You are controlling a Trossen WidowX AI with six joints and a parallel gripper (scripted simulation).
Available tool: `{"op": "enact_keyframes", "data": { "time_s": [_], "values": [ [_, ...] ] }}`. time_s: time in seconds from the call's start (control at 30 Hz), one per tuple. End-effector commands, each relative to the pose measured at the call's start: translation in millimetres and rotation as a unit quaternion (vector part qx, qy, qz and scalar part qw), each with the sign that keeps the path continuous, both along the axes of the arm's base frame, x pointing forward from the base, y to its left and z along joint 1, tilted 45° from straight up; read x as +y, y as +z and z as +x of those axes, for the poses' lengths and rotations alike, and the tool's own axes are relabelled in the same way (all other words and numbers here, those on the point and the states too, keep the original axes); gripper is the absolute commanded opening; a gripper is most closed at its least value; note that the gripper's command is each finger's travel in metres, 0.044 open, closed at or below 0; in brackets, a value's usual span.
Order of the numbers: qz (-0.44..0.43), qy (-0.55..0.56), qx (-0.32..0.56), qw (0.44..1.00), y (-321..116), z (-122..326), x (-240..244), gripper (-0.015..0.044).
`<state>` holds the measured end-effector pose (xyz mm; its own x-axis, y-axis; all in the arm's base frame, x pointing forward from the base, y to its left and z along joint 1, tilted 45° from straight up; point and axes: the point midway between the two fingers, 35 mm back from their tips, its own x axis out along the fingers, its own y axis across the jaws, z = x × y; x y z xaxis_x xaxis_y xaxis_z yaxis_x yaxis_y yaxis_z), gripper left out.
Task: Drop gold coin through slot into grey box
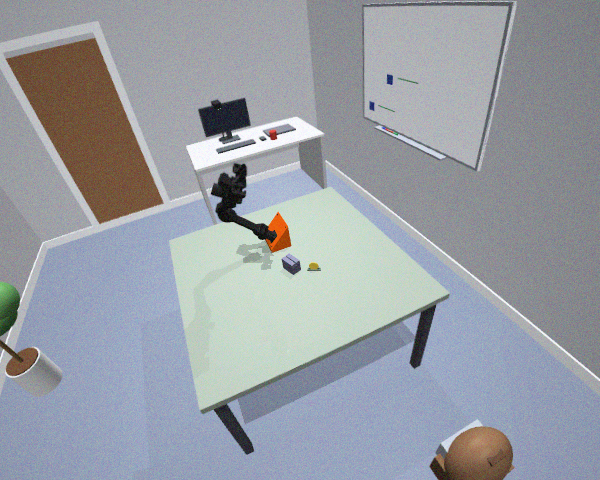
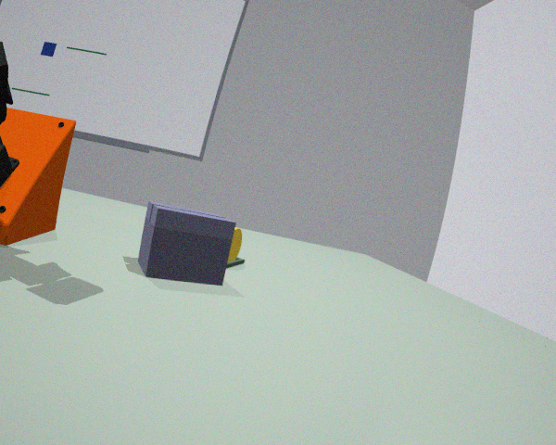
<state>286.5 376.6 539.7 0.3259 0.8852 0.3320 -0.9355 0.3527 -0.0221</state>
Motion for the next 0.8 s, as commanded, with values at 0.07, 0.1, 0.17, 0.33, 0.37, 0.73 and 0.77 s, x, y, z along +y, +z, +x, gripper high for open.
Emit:
{"op": "enact_keyframes", "data": {
  "time_s": [0.07,0.1,0.17,0.33,0.37,0.73,0.77],
  "values": [
    [-0.108,-0.063,0.097,0.987,-92.3,51.4,27.8,0.0161],
    [-0.126,-0.073,0.11,0.983,-106.8,58.2,30.2,0.0161],
    [-0.162,-0.093,0.135,0.973,-136.7,70.7,33.6,0.0161],
    [-0.261,-0.141,0.194,0.935,-215.3,95.2,34.2,0.0161],
    [-0.281,-0.15,0.205,0.926,-231.4,98.9,32.9,0.0161],
    [-0.529,-0.229,0.291,0.764,-404.4,108.7,-15.7,0.0161],
    [-0.554,-0.233,0.296,0.743,-419.2,106.8,-23.4,0.0161]
  ]
}}
